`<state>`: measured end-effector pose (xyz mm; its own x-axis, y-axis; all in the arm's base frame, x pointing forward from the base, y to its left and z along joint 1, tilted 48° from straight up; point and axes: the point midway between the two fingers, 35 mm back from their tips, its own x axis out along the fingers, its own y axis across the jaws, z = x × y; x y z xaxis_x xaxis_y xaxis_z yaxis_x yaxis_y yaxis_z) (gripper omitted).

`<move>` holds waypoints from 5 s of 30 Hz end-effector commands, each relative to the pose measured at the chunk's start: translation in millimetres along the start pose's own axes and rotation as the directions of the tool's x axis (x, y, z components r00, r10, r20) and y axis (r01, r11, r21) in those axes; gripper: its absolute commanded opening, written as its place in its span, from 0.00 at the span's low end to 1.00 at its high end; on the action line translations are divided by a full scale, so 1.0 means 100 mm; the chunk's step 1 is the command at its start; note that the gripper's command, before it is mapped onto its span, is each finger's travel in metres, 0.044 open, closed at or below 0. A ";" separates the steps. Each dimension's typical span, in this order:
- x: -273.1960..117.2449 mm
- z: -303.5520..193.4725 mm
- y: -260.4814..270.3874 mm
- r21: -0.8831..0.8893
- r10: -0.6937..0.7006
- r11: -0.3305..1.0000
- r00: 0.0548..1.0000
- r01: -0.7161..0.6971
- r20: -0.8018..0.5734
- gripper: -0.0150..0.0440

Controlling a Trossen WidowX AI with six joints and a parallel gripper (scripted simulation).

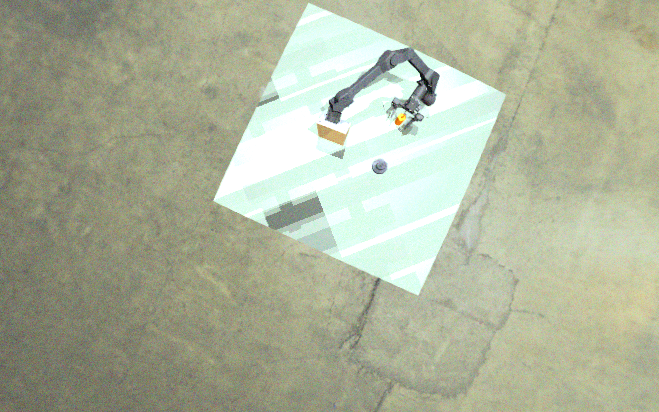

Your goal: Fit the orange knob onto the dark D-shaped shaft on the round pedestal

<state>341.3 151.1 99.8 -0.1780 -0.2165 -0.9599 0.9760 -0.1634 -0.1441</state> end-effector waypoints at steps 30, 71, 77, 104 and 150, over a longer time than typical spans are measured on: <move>-0.50 0.76 0.01 0.023 0.010 1.000 0.474 0.020 -0.880 1.00; -0.49 0.75 0.01 -0.466 0.010 -0.204 0.474 -0.861 -0.880 1.00; -0.33 0.46 0.01 -0.464 0.011 -0.212 0.473 -0.860 -0.881 1.00; -0.12 0.05 0.04 -0.465 0.011 -0.213 0.474 -0.860 -0.881 1.00; -0.02 -0.05 0.07 -0.469 0.013 -0.213 0.478 -0.857 -0.878 0.25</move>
<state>343.4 171.1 91.3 0.0220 0.7431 -0.6688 0.0031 0.6689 0.7433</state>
